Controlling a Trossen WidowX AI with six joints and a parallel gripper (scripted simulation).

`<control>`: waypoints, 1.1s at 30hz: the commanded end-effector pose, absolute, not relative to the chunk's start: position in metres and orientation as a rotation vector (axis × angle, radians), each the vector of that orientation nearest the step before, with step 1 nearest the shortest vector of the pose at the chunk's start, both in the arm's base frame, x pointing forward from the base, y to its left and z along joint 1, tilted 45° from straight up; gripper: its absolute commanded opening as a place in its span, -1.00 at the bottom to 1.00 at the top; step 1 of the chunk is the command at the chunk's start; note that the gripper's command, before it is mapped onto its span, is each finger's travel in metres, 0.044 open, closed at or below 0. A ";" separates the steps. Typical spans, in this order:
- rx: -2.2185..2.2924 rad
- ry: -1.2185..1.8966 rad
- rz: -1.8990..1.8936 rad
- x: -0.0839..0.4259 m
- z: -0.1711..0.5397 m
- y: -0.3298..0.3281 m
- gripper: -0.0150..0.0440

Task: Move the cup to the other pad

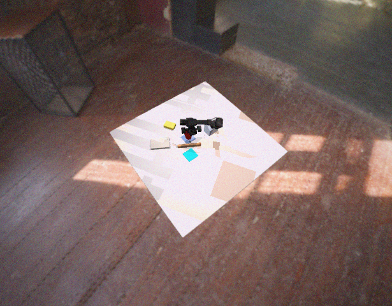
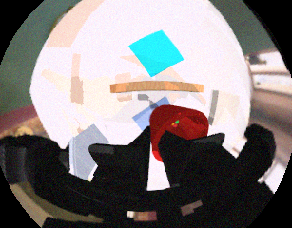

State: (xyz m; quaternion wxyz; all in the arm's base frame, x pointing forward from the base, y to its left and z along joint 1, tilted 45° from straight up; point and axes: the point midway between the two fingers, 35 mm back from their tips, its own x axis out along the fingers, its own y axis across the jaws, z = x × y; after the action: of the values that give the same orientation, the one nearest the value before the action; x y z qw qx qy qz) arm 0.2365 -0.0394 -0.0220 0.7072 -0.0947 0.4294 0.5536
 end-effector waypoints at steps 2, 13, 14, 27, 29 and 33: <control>-0.206 0.953 1.228 0.243 -0.014 -0.032 -0.49; -0.206 0.952 1.230 0.258 0.004 -0.015 -0.49; -0.206 0.952 1.230 0.259 0.006 -0.014 -0.49; -0.205 0.951 1.230 0.278 0.028 0.007 -0.49; -0.205 0.950 1.231 0.281 0.032 0.010 -0.49; -0.205 0.950 1.231 0.286 0.039 0.017 -0.49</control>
State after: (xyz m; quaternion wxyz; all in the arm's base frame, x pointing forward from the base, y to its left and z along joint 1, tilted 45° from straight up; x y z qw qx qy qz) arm 0.2817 0.0121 0.0334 0.7072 -0.0942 0.4280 0.5548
